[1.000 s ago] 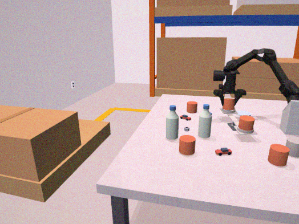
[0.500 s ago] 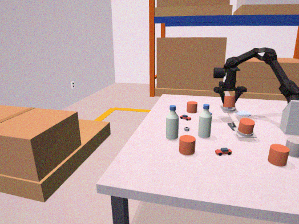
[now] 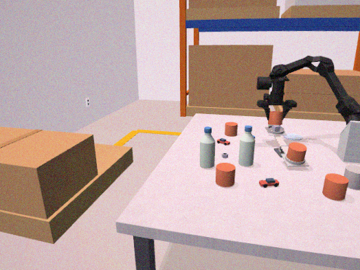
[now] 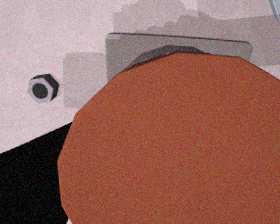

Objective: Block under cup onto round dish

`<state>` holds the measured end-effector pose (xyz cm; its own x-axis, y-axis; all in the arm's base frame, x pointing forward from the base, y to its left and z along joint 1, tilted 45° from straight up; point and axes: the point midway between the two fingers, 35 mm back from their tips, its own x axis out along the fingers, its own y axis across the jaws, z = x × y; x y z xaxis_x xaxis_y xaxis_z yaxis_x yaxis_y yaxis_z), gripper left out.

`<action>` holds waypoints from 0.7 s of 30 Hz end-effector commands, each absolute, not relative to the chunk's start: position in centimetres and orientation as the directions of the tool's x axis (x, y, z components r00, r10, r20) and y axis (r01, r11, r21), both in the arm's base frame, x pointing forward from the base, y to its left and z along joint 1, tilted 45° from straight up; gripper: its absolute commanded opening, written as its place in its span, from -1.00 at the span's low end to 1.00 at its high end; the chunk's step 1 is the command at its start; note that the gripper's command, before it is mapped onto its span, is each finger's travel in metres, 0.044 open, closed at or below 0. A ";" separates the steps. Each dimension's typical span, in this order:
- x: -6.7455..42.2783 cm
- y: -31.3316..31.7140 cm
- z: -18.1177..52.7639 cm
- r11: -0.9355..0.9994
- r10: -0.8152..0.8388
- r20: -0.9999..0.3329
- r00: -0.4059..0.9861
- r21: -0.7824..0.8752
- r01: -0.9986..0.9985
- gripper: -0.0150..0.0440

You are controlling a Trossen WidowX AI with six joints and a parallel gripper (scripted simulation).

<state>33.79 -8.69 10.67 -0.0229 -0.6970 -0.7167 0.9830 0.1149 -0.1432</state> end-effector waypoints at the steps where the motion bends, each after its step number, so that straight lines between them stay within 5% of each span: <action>1: 33.9 -8.2 11.2 0.114 -0.699 -0.715 -0.018 -0.136 0.984 -0.49; 21: 33.6 -6.5 13.1 0.113 -0.701 -0.713 -0.019 -0.138 0.984 -0.49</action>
<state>33.55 -6.88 12.65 -0.0246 -0.7015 -0.7122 0.9827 0.1139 -0.1460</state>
